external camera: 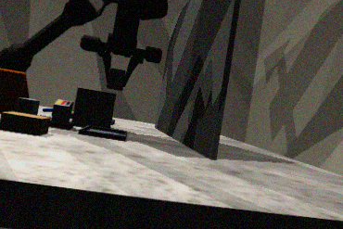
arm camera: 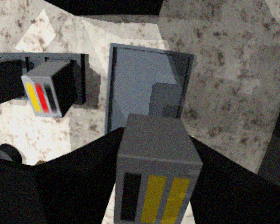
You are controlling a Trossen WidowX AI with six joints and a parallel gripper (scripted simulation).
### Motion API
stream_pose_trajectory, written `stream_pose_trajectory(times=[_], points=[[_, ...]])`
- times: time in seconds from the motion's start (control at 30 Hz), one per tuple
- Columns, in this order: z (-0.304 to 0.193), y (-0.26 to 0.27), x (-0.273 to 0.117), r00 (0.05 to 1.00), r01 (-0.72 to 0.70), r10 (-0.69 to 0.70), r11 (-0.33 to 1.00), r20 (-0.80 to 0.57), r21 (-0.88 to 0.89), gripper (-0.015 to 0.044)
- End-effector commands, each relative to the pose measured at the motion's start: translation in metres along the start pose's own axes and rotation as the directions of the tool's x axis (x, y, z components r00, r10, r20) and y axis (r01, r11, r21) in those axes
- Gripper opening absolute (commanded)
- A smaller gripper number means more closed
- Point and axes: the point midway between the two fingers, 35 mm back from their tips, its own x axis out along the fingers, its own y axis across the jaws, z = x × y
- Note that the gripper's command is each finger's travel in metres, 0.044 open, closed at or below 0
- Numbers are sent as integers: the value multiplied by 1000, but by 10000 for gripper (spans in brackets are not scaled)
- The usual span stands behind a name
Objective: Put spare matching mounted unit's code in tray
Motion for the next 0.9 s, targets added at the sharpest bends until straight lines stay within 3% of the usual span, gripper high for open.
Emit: stream_pose_trajectory(times=[0.0,0.87], points=[[0,0,4,1000,0,0,1000,3,5,0],[0,-1,23,1000,1,-1,1000,4,4,0]])
